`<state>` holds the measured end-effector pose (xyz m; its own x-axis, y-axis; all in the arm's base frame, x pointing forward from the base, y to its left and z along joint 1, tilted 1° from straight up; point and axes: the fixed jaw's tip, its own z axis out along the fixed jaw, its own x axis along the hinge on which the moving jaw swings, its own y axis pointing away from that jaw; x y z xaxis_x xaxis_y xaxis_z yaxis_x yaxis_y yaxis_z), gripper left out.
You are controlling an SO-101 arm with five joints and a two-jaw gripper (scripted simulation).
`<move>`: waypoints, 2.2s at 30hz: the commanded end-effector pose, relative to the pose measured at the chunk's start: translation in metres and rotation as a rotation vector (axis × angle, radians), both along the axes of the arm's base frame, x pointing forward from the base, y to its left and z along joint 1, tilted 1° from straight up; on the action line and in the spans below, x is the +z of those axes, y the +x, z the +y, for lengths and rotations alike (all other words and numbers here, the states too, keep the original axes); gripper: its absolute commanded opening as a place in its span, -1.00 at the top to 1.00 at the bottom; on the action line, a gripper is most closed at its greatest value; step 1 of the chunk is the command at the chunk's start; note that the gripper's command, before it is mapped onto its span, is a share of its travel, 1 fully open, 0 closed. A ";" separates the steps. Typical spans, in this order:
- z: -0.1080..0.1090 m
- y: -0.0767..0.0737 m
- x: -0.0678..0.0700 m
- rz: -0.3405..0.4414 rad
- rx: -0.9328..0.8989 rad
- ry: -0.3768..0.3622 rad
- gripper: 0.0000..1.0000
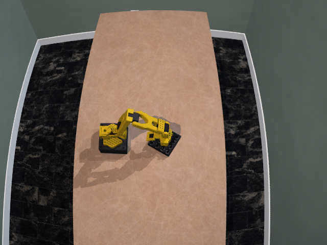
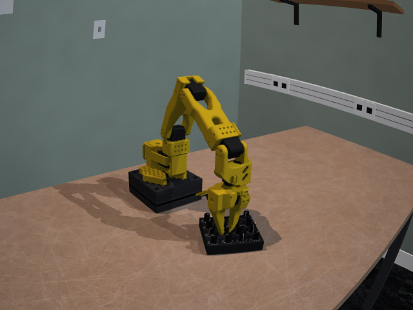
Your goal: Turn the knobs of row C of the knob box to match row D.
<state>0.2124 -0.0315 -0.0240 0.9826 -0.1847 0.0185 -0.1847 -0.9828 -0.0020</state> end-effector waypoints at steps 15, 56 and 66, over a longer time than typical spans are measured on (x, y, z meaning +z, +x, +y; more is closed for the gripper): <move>0.001 -0.004 0.000 0.010 -0.282 0.004 0.98; 0.003 -0.006 0.000 0.009 -0.910 0.013 0.98; 0.004 -0.007 0.000 0.008 -1.067 0.015 0.98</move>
